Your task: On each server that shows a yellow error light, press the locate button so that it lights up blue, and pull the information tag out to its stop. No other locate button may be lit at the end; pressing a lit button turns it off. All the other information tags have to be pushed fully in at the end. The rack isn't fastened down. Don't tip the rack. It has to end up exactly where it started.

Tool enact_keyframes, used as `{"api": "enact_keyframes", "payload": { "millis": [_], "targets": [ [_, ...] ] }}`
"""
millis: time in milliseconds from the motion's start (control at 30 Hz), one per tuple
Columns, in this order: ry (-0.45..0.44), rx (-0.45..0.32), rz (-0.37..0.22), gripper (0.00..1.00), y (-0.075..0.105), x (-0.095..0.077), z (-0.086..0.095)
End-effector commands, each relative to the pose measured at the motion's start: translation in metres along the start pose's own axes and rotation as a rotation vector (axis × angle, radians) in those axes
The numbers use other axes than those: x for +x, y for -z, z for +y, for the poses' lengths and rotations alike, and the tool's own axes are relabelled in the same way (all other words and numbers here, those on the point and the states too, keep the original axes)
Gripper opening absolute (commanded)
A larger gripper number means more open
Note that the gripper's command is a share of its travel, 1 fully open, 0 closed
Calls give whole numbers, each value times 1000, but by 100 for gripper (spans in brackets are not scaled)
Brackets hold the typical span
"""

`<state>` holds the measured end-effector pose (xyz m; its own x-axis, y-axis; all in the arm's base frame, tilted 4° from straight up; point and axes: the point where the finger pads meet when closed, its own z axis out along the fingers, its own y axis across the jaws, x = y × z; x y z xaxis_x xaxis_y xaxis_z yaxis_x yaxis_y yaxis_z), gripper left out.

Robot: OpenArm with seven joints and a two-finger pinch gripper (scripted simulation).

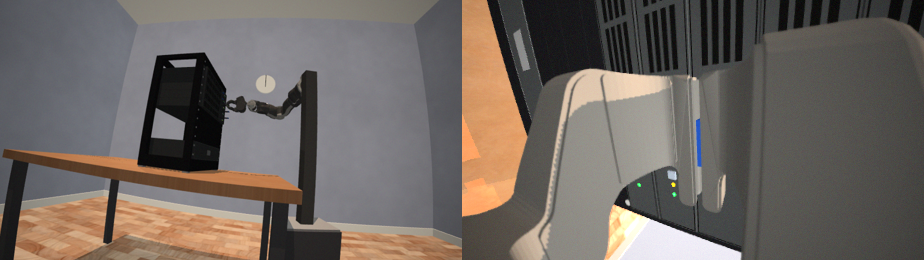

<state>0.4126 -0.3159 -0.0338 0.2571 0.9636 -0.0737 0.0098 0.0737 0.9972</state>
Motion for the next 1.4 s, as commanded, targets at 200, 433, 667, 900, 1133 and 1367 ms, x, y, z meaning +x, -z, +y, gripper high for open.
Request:
{"api": "enact_keyframes", "payload": {
  "millis": [200,433,667,900,1133,1367],
  "targets": [
    [-3,-15,12,0,12,3,4],
    [-3,-15,12,0,12,3,4],
    [-3,-15,12,0,15,4,4],
    [-3,-15,12,0,16,4,4],
    [-3,-15,12,10,16,4,4],
    [-4,-12,10,10,16,3,3]
  ]
}}
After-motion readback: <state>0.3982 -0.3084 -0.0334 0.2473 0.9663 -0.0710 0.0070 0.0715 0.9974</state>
